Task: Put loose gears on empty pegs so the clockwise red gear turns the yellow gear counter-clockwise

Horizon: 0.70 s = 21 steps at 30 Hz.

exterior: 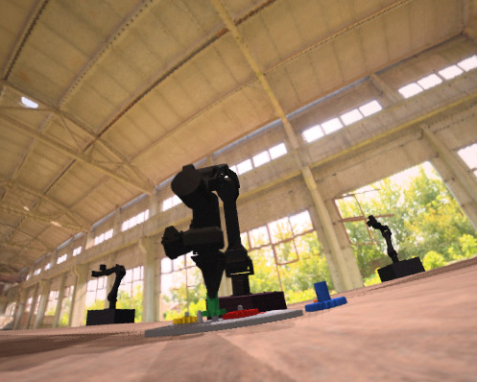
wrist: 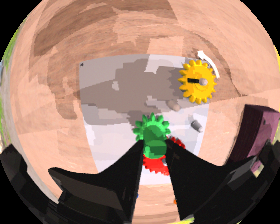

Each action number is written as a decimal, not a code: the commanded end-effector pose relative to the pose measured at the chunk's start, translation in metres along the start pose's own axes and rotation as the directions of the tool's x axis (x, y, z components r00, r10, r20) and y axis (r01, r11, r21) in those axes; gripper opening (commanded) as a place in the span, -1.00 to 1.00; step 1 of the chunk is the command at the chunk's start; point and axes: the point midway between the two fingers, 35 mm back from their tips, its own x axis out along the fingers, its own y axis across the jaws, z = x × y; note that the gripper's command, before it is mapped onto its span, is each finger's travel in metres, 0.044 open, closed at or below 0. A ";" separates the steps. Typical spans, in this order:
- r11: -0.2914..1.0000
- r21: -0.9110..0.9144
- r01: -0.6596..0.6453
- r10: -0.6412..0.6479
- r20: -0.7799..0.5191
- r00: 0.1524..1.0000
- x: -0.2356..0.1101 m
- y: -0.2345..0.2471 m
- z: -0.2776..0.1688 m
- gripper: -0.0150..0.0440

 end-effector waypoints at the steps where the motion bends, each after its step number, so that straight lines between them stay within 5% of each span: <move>1: 0.995 0.102 -0.001 0.002 -0.004 1.000 0.001 0.000 0.000 -0.49; 21: 0.955 -0.296 -0.003 0.002 -0.004 1.000 0.005 0.000 -0.001 -0.49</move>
